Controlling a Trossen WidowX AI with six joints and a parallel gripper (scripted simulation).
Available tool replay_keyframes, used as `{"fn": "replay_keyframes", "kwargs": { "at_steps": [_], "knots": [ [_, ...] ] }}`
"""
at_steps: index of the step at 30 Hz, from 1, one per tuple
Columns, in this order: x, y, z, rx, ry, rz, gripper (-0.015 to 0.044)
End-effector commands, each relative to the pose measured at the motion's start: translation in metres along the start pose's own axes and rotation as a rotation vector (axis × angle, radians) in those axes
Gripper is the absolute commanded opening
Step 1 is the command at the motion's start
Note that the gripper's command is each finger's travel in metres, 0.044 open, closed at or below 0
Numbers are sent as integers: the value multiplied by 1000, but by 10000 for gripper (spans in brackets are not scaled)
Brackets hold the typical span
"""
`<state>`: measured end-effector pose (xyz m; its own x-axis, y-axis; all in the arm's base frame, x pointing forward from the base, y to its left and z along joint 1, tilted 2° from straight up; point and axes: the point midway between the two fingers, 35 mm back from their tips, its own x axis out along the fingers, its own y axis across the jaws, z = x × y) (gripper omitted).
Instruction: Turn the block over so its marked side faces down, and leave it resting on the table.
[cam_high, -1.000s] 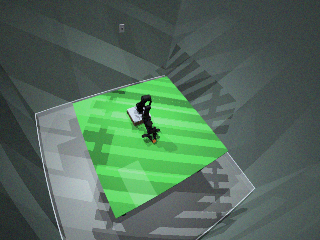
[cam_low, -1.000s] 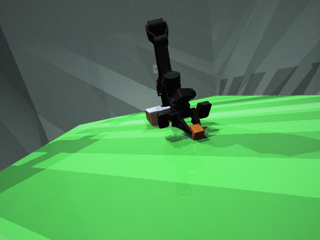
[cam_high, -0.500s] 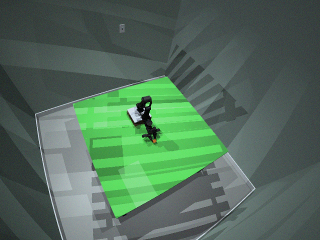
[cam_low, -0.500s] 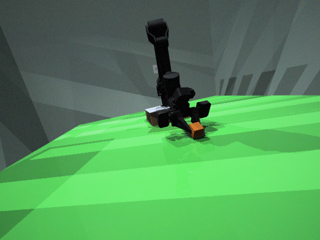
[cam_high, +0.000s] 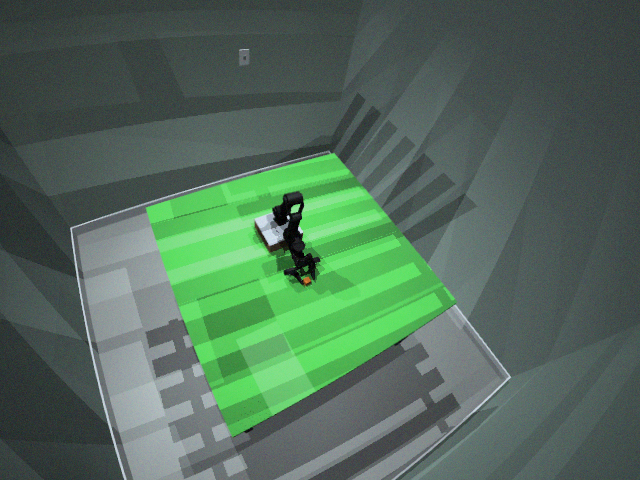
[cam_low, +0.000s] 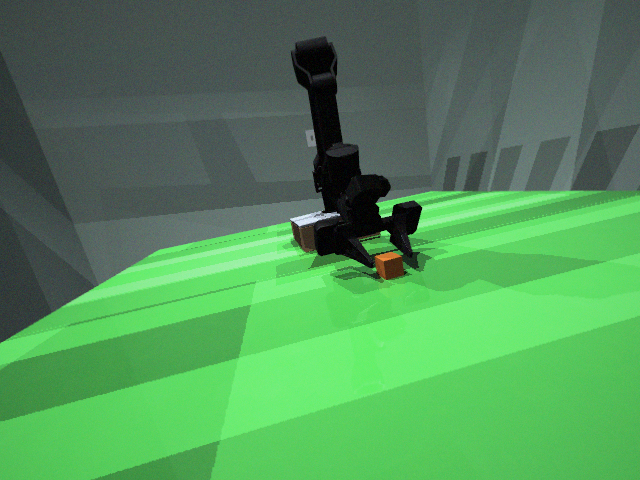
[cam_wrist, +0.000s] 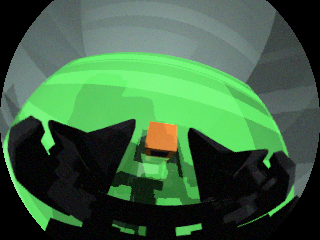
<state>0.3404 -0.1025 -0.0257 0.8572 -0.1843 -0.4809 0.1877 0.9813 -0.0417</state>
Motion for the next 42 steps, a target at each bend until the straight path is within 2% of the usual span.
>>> {"fn": "replay_keyframes", "kwargs": {
  "at_steps": [1,3,36,42],
  "knots": [
    [0,1,0,2,0,4,394],
    [0,1,0,2,0,4,440],
    [0,1,0,2,0,4,440],
    [6,-1,11,7,154,4,440]
  ]
}}
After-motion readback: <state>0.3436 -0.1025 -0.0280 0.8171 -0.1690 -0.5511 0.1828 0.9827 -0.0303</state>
